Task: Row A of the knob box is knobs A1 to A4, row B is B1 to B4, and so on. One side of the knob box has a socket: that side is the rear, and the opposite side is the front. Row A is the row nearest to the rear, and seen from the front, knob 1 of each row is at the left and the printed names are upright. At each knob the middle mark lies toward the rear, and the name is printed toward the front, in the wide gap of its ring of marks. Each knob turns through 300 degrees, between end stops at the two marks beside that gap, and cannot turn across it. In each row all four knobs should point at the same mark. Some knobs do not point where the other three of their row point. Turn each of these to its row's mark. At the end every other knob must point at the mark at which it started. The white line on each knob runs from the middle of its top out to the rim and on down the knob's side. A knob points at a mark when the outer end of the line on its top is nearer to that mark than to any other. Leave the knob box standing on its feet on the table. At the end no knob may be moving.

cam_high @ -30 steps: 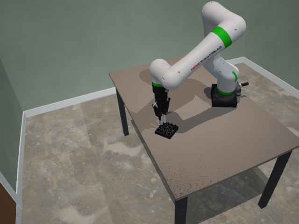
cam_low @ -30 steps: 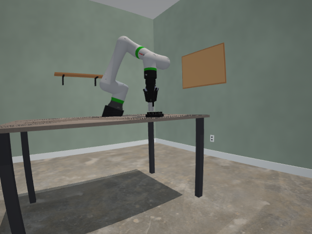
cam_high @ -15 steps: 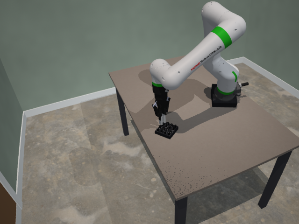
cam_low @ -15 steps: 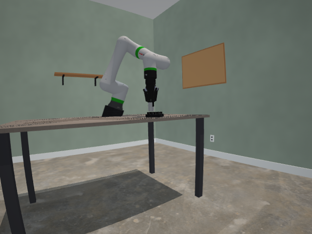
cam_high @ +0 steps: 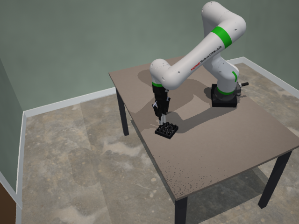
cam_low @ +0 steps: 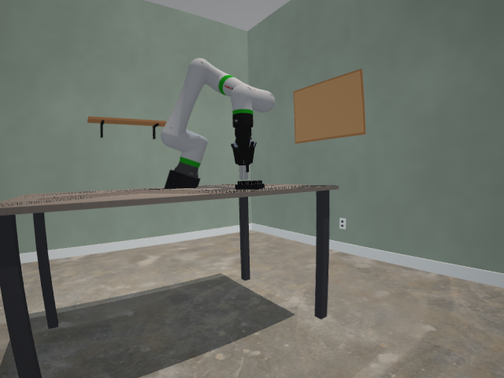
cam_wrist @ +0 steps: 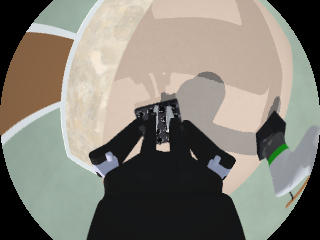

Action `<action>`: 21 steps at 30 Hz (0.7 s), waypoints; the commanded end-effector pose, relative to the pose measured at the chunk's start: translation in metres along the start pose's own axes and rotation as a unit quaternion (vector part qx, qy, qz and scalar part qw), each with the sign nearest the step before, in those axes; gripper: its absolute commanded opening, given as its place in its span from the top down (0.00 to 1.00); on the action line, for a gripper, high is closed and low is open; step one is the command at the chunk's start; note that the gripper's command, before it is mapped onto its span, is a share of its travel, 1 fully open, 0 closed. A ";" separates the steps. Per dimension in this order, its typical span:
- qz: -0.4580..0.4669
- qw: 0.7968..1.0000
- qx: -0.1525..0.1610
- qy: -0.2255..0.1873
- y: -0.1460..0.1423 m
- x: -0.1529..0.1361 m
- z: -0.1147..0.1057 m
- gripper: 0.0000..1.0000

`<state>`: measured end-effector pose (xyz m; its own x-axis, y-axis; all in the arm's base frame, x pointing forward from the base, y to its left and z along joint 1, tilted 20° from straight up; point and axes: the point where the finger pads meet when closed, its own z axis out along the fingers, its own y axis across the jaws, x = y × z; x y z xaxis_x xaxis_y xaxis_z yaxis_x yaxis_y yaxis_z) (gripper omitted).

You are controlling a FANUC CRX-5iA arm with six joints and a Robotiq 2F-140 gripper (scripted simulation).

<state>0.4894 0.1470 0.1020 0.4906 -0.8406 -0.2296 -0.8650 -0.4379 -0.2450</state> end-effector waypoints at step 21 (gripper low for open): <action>0.000 1.000 0.000 0.000 0.000 0.000 0.007 0.88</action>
<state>0.4899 0.1486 0.0974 0.4906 -0.8406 -0.2296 -0.8650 -0.4379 -0.2449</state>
